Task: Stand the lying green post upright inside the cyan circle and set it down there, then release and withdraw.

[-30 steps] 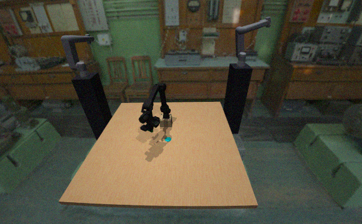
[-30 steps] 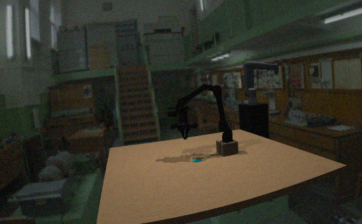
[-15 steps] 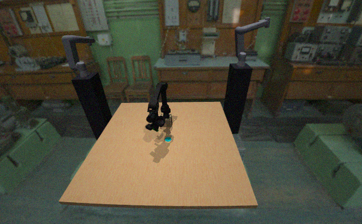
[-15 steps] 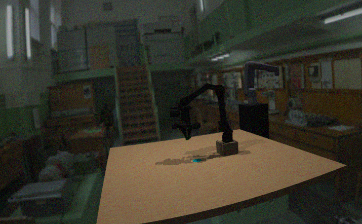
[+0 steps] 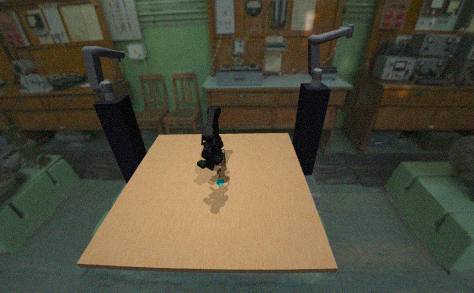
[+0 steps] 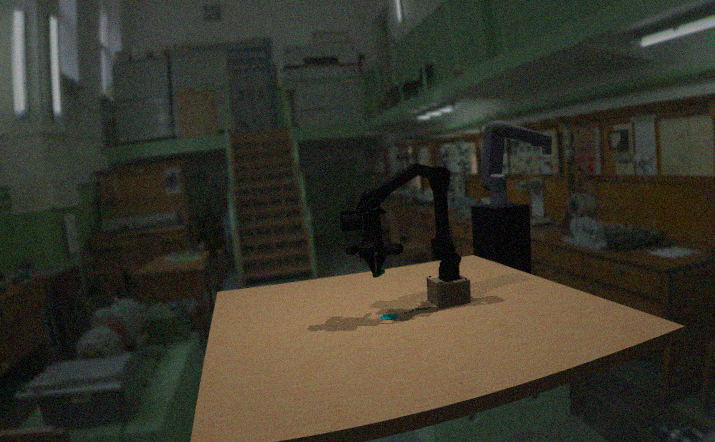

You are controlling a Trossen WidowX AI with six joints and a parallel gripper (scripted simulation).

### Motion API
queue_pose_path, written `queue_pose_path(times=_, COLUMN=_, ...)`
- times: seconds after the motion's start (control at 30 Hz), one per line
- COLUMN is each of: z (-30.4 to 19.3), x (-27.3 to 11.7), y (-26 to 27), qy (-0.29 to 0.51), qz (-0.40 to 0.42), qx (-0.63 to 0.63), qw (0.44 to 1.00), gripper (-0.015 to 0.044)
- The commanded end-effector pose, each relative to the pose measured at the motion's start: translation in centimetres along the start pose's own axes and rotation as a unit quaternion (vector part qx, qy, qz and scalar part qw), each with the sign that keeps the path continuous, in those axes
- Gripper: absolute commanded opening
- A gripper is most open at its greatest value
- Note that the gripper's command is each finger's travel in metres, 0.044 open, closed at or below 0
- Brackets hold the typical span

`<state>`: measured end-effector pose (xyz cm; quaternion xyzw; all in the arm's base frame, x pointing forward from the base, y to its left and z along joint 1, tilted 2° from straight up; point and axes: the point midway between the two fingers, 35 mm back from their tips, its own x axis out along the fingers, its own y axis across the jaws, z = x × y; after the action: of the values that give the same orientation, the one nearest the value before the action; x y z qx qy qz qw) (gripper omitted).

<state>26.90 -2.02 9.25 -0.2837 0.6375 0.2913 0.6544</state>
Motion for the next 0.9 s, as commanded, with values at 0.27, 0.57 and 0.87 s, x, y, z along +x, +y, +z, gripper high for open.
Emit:
queue_pose_path(times=0.27, z=1.4, x=-0.3, y=3.0, qy=-0.002, qz=0.003, qx=0.029, qw=1.0, gripper=0.0023)
queue_pose_path(times=0.57, z=2.0, x=-0.3, y=4.4, qy=-0.004, qz=0.005, qx=0.044, qw=0.999, gripper=0.0023)
queue_pose_path(times=0.87, z=2.4, x=0.5, y=4.1, qy=-0.036, qz=0.015, qx=0.058, qw=0.998, gripper=0.0023)
